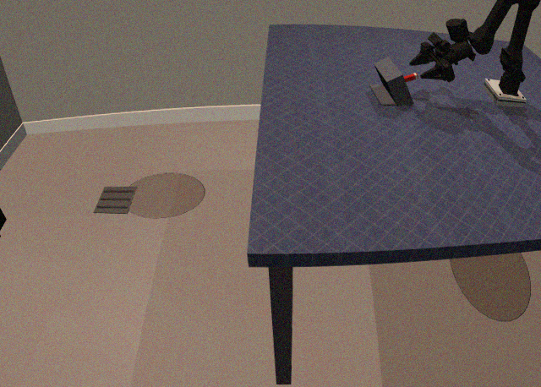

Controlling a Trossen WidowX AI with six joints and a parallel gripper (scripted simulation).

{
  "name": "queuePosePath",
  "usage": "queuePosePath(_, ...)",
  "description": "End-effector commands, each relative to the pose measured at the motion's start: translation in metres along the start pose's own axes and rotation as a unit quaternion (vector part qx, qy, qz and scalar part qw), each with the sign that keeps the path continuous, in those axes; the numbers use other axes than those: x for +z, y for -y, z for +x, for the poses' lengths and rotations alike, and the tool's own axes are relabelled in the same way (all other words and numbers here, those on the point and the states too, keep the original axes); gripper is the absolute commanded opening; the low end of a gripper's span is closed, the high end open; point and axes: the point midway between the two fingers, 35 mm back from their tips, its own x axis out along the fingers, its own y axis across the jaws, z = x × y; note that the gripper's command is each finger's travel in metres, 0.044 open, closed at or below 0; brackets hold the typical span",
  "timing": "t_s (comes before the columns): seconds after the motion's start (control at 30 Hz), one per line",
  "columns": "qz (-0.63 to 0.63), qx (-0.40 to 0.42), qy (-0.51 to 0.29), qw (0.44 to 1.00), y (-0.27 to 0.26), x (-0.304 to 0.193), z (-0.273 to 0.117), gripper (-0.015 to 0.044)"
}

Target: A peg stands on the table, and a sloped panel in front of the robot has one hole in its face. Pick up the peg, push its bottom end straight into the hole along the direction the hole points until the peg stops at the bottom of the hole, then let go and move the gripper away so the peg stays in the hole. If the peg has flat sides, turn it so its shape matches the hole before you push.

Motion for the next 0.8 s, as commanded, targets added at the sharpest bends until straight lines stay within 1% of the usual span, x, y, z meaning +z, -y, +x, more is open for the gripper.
queuePosePath(0.0, -0.002, 0.001, 0.001, 1.0, 0.0, 0.001, -0.004, 0.044)
queuePosePath(0.77, -0.001, 0.001, 0.001, 1.0, 0.0, 0.003, -0.021, 0.044)
